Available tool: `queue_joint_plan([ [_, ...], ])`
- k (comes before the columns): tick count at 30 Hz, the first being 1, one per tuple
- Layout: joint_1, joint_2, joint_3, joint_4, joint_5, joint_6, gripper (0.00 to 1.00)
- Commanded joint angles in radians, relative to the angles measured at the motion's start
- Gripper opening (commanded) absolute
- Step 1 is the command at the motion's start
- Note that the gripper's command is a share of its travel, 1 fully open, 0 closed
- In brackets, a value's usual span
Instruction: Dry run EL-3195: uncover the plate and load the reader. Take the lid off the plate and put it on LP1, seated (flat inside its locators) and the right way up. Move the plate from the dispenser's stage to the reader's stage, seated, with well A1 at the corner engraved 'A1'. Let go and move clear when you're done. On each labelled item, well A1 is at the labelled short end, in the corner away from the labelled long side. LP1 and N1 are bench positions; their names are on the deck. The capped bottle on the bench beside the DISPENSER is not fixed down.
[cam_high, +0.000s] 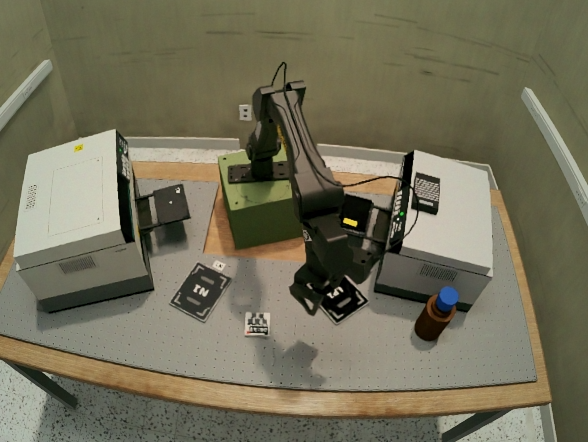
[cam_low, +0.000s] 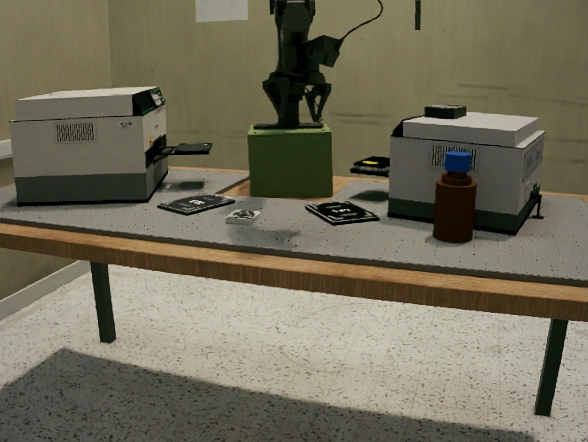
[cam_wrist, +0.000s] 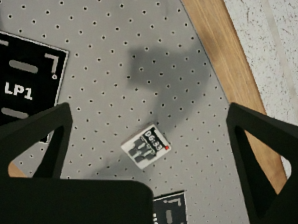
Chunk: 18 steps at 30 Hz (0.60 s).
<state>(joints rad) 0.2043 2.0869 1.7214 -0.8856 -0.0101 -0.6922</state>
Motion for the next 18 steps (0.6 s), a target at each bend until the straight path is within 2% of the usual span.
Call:
queue_joint_plan([
  [1, 0.017, -0.06, -0.013, 0.027, 0.008, 0.018, 1.0],
  [2, 0.017, -0.065, 0.017, 0.03, 0.006, 0.018, 1.0],
  [4, -0.001, -0.065, 0.017, 0.03, 0.007, 0.018, 1.0],
  [5, 0.025, -0.066, 0.014, 0.026, -0.001, -0.016, 1.0],
  [7, 0.037, -0.064, -0.027, -0.005, -0.012, -0.055, 1.0],
  [10, 0.058, -0.071, -0.013, -0.017, -0.017, -0.111, 1.0],
  [13, 0.084, -0.084, -0.066, 0.016, -0.01, -0.094, 1.0],
  [16, 0.093, -0.096, -0.043, 0.024, 0.0, -0.073, 1.0],
  [17, 0.102, -0.096, -0.086, 0.025, 0.011, -0.062, 1.0],
  [18, 0.102, -0.097, -0.073, 0.027, 0.009, -0.062, 1.0],
])
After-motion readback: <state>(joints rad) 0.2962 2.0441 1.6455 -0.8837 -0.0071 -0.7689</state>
